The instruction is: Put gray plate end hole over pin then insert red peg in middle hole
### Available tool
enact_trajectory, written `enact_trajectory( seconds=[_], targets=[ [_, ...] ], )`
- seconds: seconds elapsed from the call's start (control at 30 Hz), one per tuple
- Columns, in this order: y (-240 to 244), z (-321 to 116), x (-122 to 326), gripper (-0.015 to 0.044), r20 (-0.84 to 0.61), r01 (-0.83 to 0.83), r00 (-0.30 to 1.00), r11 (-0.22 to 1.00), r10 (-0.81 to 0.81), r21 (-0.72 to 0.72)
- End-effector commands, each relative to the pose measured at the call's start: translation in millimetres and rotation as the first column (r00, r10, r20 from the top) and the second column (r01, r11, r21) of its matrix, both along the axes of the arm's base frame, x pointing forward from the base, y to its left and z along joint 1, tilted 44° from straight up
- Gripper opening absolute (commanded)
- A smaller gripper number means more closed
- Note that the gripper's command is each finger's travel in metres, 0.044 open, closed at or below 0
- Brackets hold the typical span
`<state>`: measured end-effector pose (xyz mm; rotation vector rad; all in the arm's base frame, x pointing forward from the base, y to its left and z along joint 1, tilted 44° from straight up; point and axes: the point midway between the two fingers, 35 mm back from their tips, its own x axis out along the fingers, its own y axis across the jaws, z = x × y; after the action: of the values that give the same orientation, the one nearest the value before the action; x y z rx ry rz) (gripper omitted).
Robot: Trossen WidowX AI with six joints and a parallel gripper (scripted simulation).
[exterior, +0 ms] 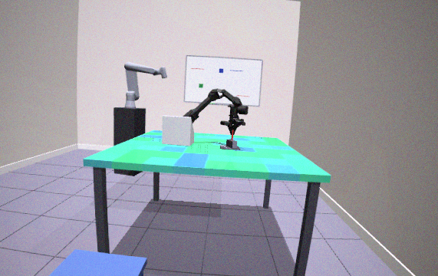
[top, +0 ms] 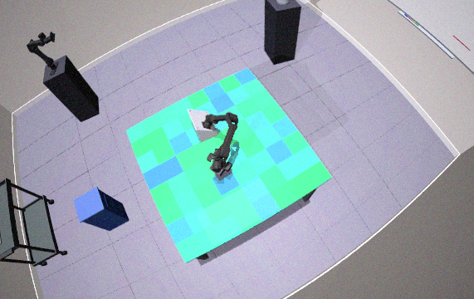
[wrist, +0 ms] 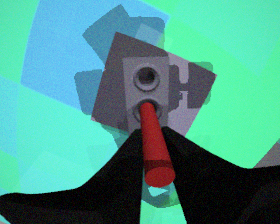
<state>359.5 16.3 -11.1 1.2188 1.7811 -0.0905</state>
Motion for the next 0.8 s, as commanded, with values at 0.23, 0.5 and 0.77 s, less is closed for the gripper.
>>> enact_trajectory(
  seconds=[0.23,0.5,0.77],
  targets=[
    [0.0,0.2,0.2,0.0000,0.001,0.000,1.000,1.000,0.000,0.000],
    [2.2,-1.2,0.7,0.0000,0.001,0.000,1.000,1.000,0.000,0.000],
    [2.0,-1.1,0.4,0.0000,0.002,-0.003,1.000,1.000,0.003,-0.001]
  ],
)
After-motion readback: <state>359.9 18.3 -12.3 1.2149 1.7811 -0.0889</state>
